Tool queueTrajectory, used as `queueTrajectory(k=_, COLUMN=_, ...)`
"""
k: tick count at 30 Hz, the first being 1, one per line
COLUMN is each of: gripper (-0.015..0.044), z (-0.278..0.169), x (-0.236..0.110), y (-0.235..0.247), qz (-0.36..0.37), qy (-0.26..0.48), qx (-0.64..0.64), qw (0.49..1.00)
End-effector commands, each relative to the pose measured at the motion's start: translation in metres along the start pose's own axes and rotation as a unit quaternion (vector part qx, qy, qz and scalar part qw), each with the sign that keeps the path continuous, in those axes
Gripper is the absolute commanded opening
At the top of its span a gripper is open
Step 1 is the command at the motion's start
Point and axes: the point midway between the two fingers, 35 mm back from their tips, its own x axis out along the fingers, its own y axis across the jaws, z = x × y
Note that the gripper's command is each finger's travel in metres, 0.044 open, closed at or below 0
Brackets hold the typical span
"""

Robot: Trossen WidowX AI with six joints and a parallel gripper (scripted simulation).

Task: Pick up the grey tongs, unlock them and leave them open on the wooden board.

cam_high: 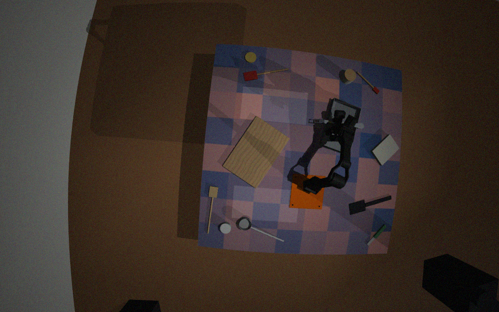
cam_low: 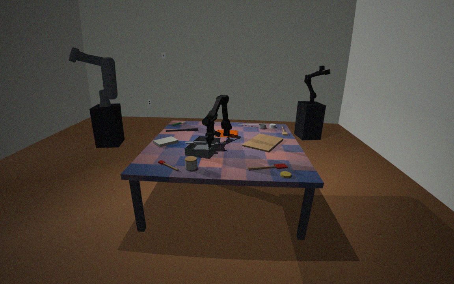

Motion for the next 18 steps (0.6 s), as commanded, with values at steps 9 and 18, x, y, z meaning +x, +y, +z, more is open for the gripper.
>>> queueTrajectory(k=9, gripper=-0.0058, z=0.0, x=0.0, y=0.0, qz=0.0, qy=0.0, qx=0.0, qw=1.0)
queueTrajectory(k=18, gripper=-0.015, z=-0.001, x=-0.058, y=-0.036, qz=0.002, qy=0.001, qx=0.002, qw=1.0)
